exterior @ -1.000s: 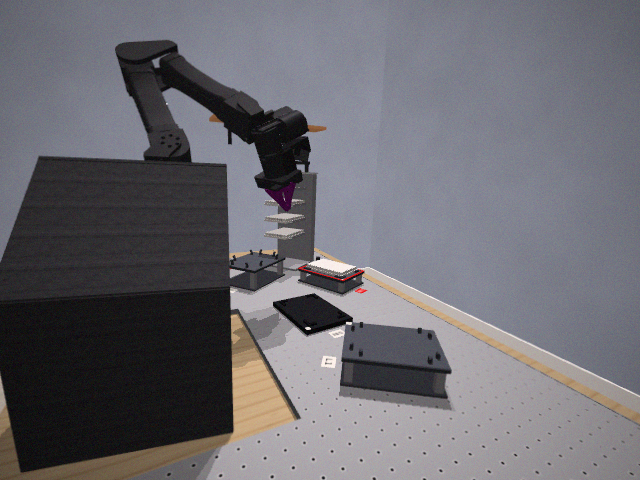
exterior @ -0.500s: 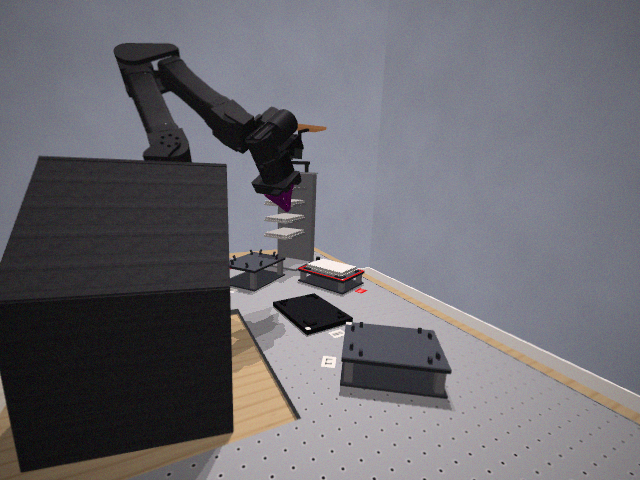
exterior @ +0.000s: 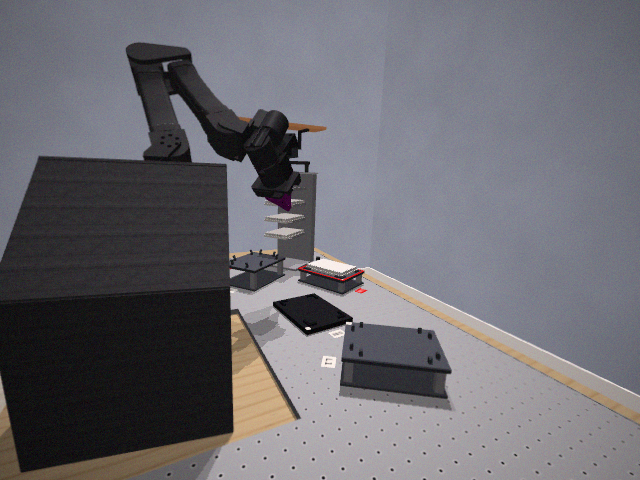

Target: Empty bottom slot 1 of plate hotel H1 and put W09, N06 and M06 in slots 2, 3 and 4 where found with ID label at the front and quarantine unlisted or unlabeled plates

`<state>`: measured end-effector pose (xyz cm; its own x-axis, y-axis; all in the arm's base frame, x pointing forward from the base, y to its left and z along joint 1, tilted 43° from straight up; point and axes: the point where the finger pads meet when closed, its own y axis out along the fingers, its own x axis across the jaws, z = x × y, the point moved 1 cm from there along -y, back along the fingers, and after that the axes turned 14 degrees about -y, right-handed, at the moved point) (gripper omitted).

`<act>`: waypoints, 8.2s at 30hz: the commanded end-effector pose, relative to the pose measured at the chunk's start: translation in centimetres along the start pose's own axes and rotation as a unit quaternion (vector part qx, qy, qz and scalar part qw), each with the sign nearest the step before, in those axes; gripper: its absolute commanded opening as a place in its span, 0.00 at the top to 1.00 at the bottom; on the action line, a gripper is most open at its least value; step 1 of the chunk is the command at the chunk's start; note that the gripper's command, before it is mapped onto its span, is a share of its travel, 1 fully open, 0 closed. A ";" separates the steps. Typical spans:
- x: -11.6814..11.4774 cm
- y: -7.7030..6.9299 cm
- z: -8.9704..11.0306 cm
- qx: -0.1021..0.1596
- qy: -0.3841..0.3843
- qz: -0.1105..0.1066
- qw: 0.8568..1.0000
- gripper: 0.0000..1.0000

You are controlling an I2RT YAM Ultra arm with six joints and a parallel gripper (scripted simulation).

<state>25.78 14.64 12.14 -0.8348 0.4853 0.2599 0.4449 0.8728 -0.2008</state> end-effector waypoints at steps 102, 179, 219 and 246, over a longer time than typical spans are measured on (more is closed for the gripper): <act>13.4 -4.4 -12.9 -0.037 -0.032 0.007 0.999 0.00; 12.8 2.6 -14.8 -0.034 -0.023 0.003 0.999 0.00; 12.3 4.7 -15.7 -0.038 -0.023 0.008 0.999 0.00; 12.3 4.7 -15.7 -0.038 -0.023 0.008 0.999 0.00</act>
<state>22.01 25.47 27.34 -0.8412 0.4905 0.2275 0.4606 0.8705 -0.1733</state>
